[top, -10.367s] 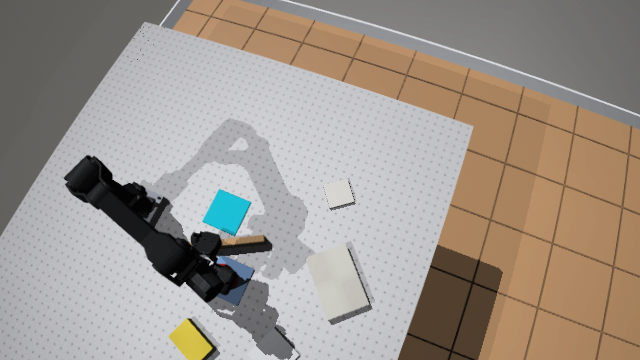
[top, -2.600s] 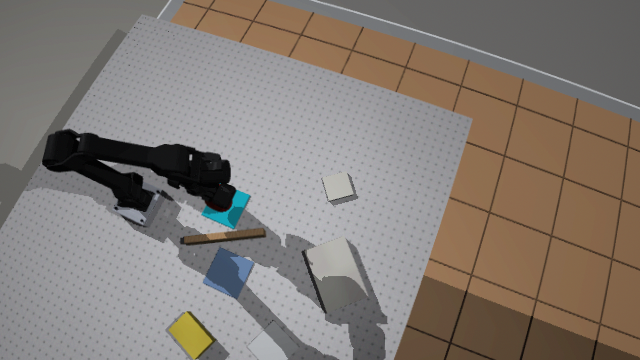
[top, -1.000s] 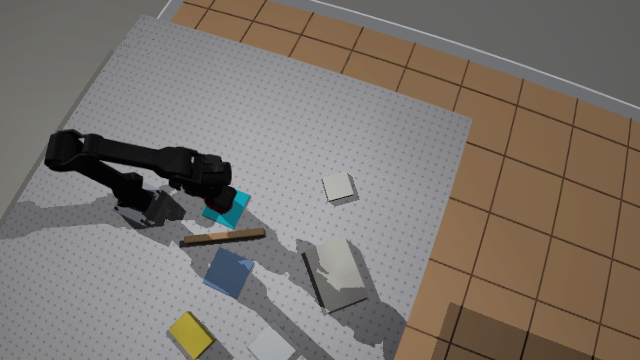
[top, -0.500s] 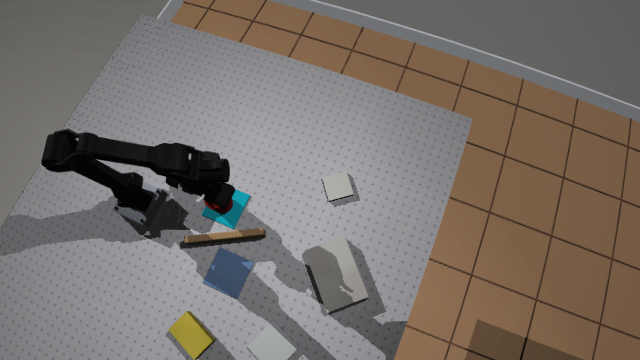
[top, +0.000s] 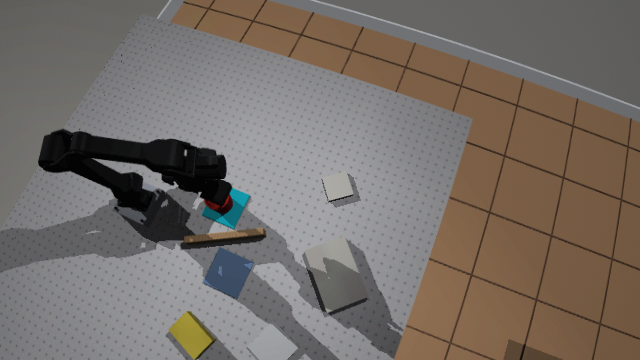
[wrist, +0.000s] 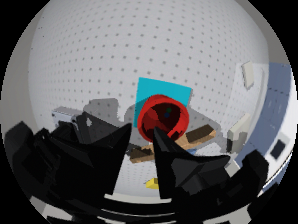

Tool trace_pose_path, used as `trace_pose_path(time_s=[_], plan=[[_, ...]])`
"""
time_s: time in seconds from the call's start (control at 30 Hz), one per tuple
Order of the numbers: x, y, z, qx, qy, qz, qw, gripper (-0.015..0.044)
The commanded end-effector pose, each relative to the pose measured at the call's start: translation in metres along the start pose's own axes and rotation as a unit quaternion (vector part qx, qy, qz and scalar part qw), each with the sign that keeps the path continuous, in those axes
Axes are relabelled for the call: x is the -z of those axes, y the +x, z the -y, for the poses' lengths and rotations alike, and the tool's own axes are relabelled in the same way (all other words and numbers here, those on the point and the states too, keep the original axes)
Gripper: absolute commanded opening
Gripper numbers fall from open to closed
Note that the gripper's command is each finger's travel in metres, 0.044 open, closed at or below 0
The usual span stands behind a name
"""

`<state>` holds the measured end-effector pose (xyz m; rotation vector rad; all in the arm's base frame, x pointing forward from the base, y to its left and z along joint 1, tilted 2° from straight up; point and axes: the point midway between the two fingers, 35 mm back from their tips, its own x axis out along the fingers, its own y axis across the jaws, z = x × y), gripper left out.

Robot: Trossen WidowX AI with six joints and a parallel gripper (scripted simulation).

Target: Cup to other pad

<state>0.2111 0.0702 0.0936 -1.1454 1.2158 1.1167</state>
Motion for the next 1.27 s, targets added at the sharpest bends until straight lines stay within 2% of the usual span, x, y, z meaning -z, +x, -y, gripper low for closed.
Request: trace_pose_path(time_s=[0.0,0.03,0.43,1.0,1.23], plan=[[0.0,-0.006,0.0,0.005,0.002,0.0,1.0,0.0128],[0.0,-0.006,0.0,0.005,0.002,0.0,1.0,0.0128],[0.0,-0.007,0.0,0.001,0.0,0.0,1.0,0.044],[0.0,-0.064,-0.002,0.004,0.002,0.0,1.0,0.044],[0.0,-0.062,-0.003,0.002,0.0,0.001,1.0,0.044]])
